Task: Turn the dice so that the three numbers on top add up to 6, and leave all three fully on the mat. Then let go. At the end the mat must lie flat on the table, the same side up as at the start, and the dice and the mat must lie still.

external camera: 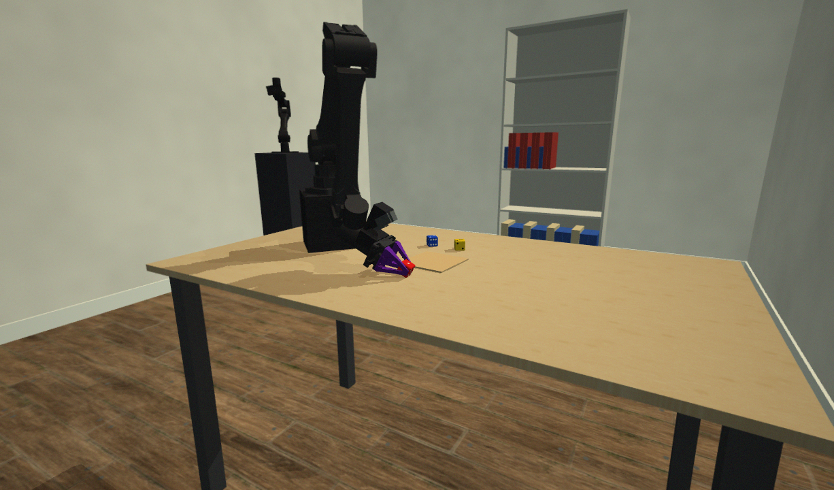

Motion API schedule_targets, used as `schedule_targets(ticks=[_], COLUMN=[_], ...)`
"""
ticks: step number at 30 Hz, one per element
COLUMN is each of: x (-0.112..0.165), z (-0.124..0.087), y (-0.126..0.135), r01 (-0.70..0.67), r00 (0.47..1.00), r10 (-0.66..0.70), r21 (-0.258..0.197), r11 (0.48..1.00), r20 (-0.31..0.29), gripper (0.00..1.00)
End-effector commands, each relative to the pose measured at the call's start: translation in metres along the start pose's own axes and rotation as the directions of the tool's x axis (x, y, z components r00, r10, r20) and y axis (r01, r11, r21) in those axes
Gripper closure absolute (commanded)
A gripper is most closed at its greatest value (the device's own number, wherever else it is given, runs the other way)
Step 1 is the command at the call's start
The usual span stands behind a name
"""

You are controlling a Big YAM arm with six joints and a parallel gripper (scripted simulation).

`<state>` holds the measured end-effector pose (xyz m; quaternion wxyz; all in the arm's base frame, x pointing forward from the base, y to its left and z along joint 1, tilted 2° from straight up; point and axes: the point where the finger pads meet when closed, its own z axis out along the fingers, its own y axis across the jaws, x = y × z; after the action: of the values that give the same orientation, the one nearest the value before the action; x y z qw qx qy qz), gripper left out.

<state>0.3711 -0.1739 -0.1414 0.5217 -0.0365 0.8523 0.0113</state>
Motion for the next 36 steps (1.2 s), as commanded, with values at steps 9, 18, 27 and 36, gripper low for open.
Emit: schedule_targets(ticks=[9, 18, 27, 36], x=[-0.01, -0.0075, -0.009, -0.0074], z=[0.0001, 0.0007, 0.0016, 0.0014], y=[-0.0008, -0.0002, -0.0016, -0.0007], r01=[0.017, 0.015, 0.018, 0.016], r00=[1.0, 1.0, 0.999, 1.0], r10=[-0.018, -0.015, -0.019, -0.016], r21=[0.004, 0.003, 0.005, 0.004], r11=[1.0, 1.0, 1.0, 1.0], r20=[0.026, 0.023, 0.027, 0.024], gripper=[0.74, 0.74, 0.74, 0.74])
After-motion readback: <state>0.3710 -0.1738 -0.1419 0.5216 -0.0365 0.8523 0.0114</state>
